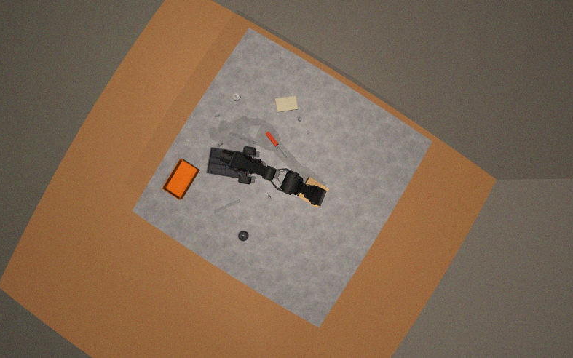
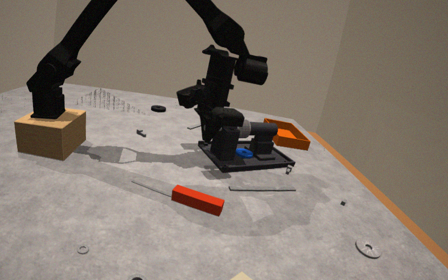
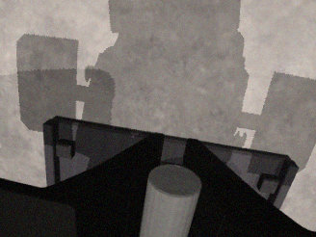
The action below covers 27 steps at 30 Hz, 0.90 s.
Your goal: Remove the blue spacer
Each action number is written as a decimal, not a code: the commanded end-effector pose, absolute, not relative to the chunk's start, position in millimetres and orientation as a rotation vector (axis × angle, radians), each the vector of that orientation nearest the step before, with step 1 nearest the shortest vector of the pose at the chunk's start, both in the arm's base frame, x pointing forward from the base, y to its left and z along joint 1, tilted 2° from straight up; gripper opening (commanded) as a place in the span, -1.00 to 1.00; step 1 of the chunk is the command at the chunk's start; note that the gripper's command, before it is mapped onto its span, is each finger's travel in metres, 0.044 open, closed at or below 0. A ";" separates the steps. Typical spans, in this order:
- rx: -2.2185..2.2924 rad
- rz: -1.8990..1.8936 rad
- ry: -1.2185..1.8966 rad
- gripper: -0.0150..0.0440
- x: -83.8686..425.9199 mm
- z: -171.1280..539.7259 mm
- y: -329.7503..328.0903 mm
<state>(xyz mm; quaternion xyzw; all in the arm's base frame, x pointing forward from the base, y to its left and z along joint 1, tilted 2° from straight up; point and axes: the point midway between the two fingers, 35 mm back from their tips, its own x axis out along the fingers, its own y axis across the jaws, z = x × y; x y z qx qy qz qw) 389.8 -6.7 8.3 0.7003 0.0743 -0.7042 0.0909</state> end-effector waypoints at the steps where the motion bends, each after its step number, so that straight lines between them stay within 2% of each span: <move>1: 2.099 -2.082 0.222 -0.49 394.0 9.9 -5.1; 27: 2.100 -2.081 0.222 -0.49 396.8 10.0 -4.4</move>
